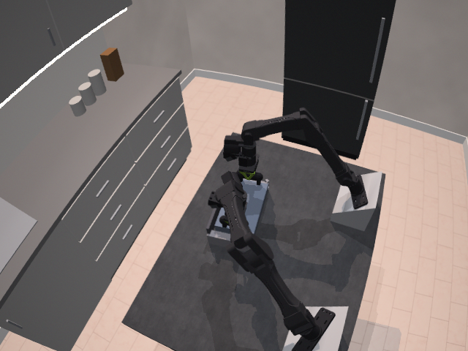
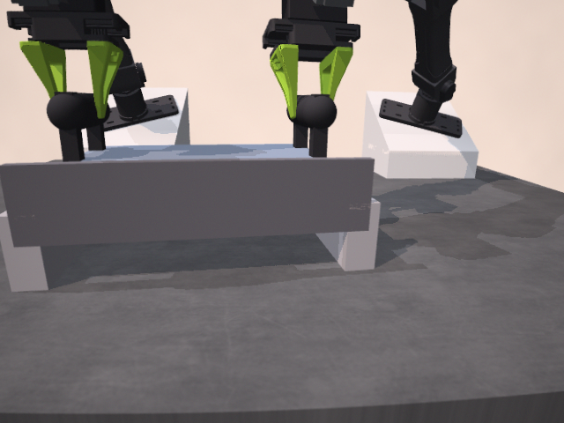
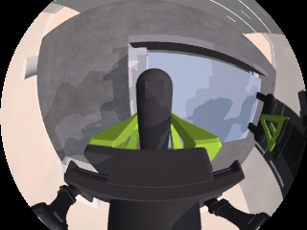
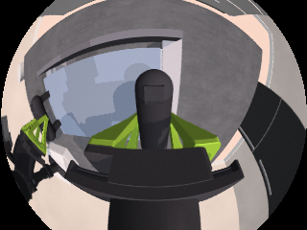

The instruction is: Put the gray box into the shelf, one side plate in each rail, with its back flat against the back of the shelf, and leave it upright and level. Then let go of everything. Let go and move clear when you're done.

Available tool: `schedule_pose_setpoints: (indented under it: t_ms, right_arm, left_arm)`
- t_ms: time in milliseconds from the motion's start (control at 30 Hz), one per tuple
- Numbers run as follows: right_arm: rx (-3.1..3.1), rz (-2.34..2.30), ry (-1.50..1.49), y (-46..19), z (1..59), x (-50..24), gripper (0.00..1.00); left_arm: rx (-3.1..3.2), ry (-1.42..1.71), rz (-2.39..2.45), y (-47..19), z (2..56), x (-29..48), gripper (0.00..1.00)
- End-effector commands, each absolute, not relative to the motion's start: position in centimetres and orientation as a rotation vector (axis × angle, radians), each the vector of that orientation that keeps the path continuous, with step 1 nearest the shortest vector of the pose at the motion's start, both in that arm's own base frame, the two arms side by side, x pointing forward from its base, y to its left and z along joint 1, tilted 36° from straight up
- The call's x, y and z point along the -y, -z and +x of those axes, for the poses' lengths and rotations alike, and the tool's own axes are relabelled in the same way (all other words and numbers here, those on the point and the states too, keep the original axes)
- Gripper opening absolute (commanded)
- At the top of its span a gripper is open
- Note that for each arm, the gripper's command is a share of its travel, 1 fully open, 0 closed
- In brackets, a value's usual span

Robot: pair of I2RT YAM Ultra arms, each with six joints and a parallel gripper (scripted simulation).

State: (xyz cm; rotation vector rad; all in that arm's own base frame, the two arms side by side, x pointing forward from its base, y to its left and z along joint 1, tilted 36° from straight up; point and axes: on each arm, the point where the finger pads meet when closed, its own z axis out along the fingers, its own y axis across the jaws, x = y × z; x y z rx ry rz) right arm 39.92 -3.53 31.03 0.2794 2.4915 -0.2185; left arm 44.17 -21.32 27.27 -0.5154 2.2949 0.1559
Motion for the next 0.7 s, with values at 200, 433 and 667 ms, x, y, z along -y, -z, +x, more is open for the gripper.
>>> schedule_pose_setpoints:
  t_ms: [200, 433, 667]
  right_arm:
    - [-2.407, 0.233, 0.186, -34.9, 40.2, 2.6, 0.16]
    - [-2.413, 0.234, 0.191, -35.3, 40.4, 2.8, 0.16]
    - [-2.399, 0.246, 0.187, -35.9, 40.6, 3.2, 0.16]
  left_arm:
    - [-2.247, -0.053, -0.474, -31.5, 43.9, 22.7, 0.16]
    - [-2.248, -0.052, -0.477, -32.0, 44.3, 22.4, 0.16]
    - [-2.224, -0.042, -0.485, -32.5, 44.6, 22.5, 0.16]
